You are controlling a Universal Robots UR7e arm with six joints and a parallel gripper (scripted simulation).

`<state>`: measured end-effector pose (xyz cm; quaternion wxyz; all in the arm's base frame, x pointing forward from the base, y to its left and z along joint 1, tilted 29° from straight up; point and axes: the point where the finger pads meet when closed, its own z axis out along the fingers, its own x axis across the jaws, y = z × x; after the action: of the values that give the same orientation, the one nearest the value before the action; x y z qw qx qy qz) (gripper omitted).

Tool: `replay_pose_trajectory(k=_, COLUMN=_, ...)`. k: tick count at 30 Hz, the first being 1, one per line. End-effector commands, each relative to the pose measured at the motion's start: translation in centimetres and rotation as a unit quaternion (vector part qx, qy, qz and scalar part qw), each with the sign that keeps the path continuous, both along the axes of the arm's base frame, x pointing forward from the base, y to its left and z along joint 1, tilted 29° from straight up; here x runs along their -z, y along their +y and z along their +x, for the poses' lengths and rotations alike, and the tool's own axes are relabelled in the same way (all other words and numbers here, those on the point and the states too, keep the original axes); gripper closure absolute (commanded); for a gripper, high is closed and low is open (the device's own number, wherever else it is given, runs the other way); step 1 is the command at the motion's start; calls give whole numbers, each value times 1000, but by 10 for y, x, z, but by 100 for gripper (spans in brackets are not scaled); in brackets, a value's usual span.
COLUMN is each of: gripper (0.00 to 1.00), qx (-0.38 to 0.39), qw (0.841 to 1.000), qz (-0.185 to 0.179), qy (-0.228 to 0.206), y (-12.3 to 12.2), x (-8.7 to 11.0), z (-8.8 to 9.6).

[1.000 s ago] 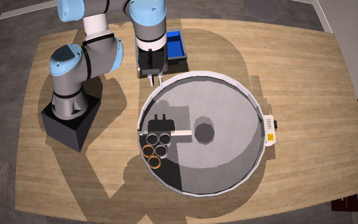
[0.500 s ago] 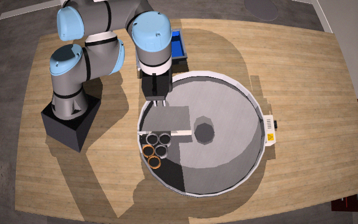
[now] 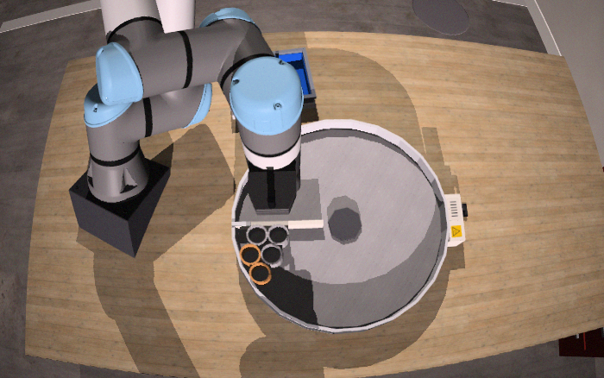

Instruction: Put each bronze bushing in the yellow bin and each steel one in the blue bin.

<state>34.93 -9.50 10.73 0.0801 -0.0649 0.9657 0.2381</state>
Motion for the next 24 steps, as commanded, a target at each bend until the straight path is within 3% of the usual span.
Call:
replay_pose_trajectory(k=1, gripper=55, qx=-2, qw=1000, qz=-3, qy=-2, y=-30, x=14, z=16)
replay_pose_trajectory(k=24, gripper=55, qx=-2, qw=1000, qz=-3, qy=-2, y=-31, x=14, z=16)
